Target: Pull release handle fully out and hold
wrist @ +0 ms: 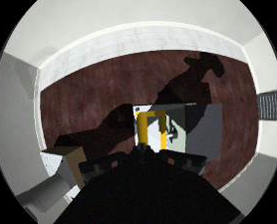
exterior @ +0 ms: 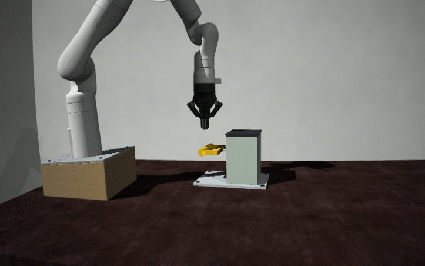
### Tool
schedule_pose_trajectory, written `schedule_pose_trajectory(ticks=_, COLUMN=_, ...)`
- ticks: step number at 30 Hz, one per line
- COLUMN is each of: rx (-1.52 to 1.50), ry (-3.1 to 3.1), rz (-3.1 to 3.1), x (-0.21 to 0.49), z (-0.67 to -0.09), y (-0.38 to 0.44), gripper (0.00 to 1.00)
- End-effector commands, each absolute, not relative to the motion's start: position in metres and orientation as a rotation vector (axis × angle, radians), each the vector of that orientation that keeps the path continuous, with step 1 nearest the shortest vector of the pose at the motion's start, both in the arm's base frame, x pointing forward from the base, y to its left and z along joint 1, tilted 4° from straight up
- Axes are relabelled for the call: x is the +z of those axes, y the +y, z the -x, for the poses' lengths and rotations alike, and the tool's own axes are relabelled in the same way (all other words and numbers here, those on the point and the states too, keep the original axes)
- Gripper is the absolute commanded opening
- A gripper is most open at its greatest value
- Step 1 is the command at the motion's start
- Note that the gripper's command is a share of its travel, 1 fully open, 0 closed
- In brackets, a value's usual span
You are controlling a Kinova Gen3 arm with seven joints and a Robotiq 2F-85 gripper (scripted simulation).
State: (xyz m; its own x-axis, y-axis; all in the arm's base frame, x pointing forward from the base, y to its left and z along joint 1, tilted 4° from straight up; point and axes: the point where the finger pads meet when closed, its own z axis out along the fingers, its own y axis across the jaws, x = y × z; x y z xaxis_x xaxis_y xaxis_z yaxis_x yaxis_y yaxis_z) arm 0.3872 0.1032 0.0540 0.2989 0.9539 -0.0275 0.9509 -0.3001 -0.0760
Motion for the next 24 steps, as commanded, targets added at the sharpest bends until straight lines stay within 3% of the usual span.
schedule_pose_trajectory(ticks=1, rx=0.098, ry=-1.846, rz=2.490, x=0.0524, z=-0.3890, y=0.1003, gripper=0.00)
schedule_pose_trajectory(ticks=9, rx=0.098, ry=-1.846, rz=2.490, x=0.0524, z=-0.3890, y=0.1003, gripper=0.00)
schedule_pose_trajectory(ticks=10, rx=0.098, ry=-1.846, rz=2.490, x=0.0524, z=-0.3890, y=0.1003, gripper=0.51)
schedule_pose_trajectory(ticks=24, rx=0.098, ry=-1.846, rz=2.490, x=0.0524, z=-0.3890, y=0.1003, gripper=0.51)
